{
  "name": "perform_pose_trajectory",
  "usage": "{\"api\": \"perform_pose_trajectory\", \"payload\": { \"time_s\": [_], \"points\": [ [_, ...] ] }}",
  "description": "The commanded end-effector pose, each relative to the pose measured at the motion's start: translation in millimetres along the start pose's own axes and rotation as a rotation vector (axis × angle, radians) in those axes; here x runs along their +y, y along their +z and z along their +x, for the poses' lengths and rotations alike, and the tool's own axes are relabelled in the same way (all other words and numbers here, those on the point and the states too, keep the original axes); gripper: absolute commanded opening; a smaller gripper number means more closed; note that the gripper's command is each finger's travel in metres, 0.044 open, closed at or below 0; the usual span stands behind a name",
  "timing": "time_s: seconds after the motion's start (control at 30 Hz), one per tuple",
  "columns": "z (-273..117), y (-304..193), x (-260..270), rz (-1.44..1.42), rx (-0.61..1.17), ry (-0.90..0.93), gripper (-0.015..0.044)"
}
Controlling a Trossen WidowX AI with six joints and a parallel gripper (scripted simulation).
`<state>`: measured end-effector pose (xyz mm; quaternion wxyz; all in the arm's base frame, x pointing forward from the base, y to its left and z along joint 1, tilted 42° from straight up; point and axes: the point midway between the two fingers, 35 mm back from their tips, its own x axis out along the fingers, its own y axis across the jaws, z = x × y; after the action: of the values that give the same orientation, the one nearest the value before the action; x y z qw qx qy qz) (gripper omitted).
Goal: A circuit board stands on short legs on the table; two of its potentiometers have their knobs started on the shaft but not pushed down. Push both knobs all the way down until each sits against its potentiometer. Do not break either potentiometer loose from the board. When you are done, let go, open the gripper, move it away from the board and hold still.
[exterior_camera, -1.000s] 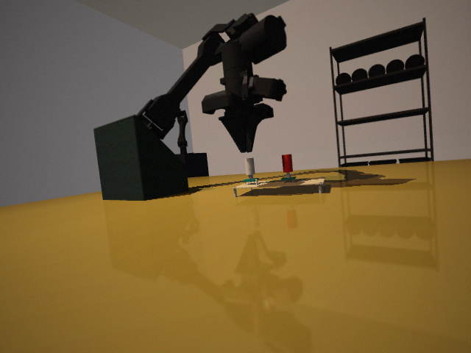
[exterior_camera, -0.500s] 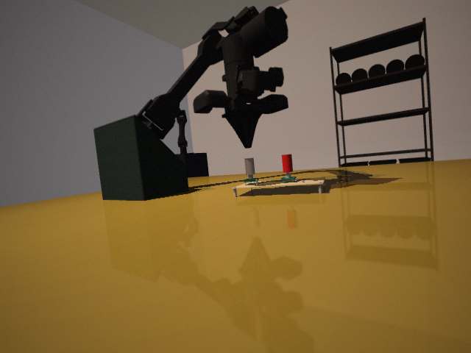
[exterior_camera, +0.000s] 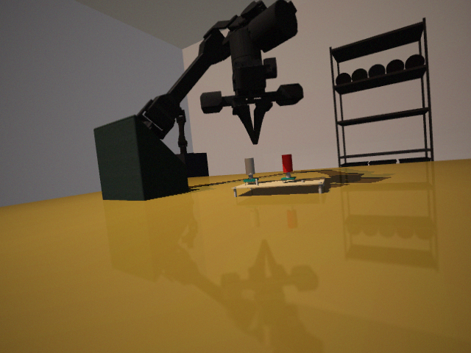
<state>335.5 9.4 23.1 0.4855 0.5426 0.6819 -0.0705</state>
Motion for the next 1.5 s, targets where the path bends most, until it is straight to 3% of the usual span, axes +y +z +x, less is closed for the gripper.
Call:
{"api": "perform_pose_trajectory", "payload": {
  "time_s": [0.0, 1.47],
  "points": [
    [-0.8, 1.0, 3.9, 0.113, 0.002, -0.001, 0.0],
    [-15.5, 17.0, 43.4, 1.638, -0.007, -0.005, 0.0]
  ]
}}
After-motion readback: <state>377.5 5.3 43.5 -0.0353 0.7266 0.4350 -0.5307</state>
